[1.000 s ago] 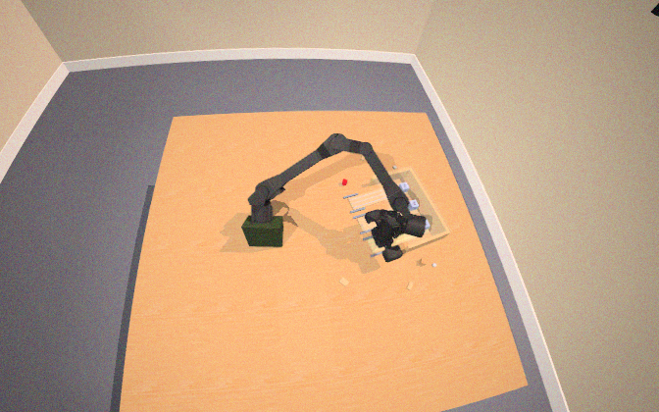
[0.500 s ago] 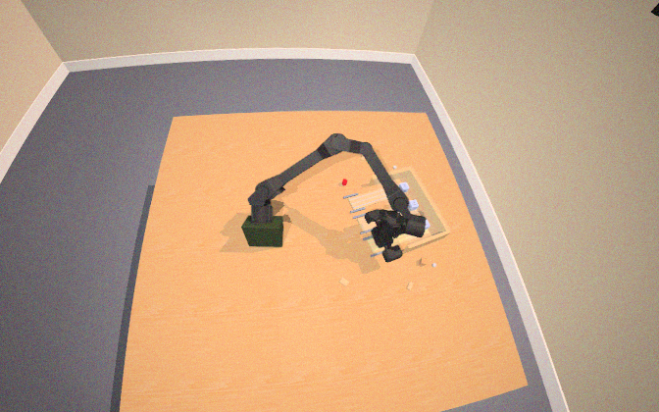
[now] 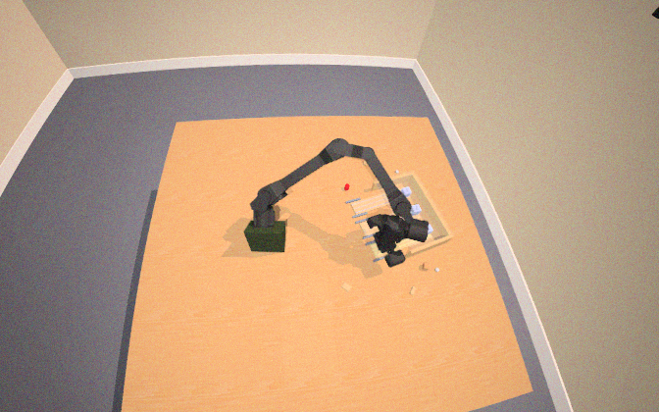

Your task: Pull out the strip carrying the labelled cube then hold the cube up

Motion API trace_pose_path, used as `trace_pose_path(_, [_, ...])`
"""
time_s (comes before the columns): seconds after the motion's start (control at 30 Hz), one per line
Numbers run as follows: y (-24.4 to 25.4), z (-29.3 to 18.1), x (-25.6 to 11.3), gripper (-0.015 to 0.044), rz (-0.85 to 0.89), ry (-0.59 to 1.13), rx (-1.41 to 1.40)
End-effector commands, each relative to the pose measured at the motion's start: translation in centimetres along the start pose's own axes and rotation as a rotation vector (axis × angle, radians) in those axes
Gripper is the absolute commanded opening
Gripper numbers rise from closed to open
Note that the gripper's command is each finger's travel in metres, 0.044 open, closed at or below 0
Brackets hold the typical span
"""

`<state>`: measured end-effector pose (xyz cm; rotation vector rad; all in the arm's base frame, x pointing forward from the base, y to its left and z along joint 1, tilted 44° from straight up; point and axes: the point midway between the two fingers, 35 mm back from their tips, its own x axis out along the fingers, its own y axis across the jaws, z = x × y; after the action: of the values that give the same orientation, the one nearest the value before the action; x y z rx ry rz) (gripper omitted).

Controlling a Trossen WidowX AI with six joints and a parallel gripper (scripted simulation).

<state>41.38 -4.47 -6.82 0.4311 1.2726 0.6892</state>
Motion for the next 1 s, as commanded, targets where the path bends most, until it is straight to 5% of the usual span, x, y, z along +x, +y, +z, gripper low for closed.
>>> trace_pose_path(0.0, [0.1, 0.08, 0.36, 0.0, 0.004, 0.002, 0.002])
trace_pose_path(0.97, [-0.18, -0.45, 0.59, 0.0, 0.004, 0.002, 0.002])
